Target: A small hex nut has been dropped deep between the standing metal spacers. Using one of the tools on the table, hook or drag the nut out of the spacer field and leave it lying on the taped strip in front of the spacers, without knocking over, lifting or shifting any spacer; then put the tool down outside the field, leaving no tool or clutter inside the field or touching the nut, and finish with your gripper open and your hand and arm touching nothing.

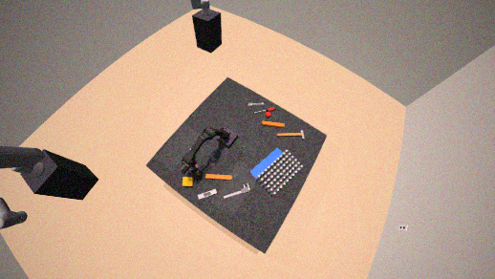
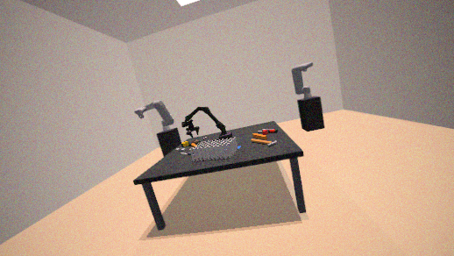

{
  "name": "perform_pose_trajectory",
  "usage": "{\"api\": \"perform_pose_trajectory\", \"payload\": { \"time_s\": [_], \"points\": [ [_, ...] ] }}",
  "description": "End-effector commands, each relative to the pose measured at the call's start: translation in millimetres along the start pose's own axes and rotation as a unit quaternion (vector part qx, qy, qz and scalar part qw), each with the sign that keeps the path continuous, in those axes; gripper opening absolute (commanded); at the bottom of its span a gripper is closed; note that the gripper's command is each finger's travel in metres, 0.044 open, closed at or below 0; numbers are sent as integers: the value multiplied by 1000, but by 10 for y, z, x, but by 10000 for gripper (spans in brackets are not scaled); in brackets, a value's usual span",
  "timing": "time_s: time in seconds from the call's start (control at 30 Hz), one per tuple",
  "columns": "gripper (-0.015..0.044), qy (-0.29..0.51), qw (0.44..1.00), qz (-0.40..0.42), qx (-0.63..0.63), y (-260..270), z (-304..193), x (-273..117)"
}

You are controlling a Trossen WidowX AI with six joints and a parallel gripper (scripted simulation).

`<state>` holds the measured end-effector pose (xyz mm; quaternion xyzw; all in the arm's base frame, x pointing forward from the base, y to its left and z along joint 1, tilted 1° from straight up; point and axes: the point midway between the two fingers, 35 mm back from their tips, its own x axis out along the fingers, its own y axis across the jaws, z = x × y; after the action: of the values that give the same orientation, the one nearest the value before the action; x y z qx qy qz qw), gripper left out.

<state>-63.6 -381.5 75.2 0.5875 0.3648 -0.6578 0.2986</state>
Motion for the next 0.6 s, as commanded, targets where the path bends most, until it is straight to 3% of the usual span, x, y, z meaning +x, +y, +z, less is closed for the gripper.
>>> {"api": "perform_pose_trajectory", "payload": {
  "time_s": [0.0,0.27,0.57],
  "points": [
    [440,-64,928,-17,366,196,-95,-2],
    [440,-98,836,4,539,301,-117,-38],
    [440,-123,692,42,710,403,-142,-78]
  ]
}}
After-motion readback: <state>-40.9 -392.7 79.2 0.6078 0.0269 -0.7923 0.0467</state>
